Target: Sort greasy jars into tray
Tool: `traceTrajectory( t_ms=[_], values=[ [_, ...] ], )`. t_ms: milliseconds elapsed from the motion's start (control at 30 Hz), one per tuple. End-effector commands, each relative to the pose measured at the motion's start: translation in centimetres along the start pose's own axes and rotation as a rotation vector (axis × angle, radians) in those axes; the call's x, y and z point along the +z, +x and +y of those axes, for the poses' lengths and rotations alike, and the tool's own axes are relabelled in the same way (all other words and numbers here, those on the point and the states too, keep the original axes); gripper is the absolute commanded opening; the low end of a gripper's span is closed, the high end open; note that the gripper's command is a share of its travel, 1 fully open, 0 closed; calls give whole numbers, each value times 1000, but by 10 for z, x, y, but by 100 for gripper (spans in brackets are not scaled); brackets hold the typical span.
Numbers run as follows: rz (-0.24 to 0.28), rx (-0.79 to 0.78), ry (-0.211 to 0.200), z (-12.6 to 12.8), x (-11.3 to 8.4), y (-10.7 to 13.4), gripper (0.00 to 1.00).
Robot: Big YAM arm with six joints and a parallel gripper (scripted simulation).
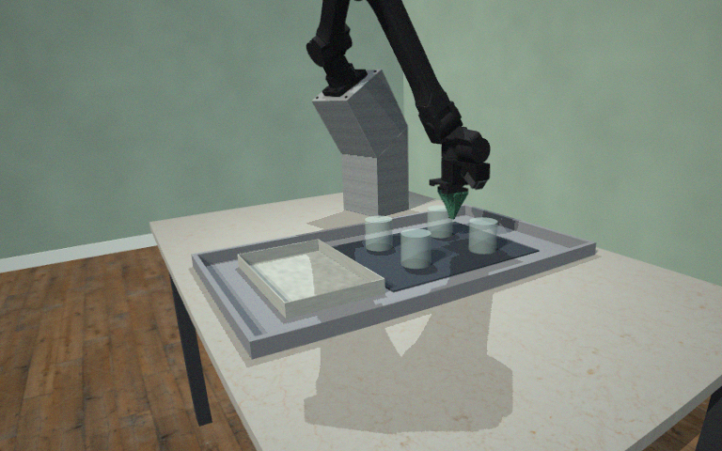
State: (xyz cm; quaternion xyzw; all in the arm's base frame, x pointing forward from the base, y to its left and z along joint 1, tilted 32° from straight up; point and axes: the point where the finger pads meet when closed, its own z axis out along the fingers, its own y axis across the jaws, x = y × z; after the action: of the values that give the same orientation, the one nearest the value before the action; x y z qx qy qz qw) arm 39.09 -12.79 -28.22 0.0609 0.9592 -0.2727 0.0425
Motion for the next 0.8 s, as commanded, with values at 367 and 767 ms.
traceTrajectory(
  t_ms=[367,767],
  values=[
    [-1,3,-2,-4,3,5,0],
    [-1,3,-2,-4,3,6,0]
  ],
)
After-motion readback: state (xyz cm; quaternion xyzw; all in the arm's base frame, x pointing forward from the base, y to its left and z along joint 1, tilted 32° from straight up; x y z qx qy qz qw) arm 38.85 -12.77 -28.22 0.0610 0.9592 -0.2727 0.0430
